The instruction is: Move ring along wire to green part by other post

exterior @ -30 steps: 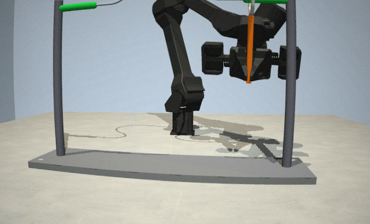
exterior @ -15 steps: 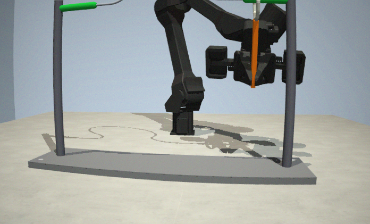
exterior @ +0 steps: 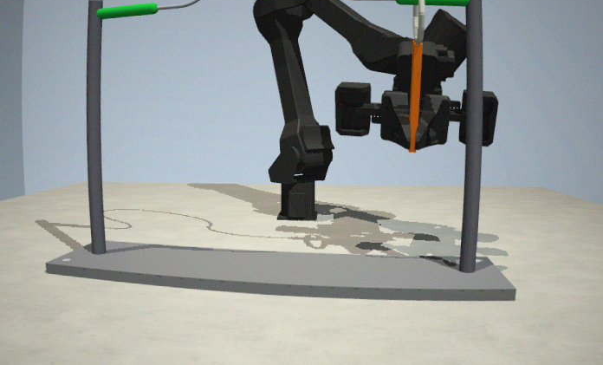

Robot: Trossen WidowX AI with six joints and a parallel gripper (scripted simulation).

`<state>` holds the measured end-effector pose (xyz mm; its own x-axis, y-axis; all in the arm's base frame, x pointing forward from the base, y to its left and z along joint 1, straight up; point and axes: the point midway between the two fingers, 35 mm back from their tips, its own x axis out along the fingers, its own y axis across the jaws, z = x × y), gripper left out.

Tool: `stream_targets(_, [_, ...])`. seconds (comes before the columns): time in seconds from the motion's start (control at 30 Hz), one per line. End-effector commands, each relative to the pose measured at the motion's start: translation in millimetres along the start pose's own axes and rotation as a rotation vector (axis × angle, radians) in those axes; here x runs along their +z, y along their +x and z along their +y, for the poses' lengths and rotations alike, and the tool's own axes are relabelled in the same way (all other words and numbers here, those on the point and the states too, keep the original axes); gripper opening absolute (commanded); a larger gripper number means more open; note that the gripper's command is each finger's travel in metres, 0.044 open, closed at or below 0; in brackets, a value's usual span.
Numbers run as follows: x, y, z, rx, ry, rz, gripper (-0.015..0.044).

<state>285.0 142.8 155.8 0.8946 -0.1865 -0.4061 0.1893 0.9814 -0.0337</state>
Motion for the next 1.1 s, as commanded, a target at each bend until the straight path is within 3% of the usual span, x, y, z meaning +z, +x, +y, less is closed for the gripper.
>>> stream_targets(0.0, [-0.6, 0.6, 0.1, -0.003, 0.002, -0.001, -0.015])
stream_targets(0.4, [-0.6, 0.6, 0.1, -0.003, 0.002, -0.001, -0.015])
stream_targets(0.8, [-0.5, -1.6, 0.3, -0.001, 0.0, 0.001, 0.016])
stream_targets(1.07, [-2.3, -26.1, 2.1, -0.004, 0.003, 0.01, 0.016])
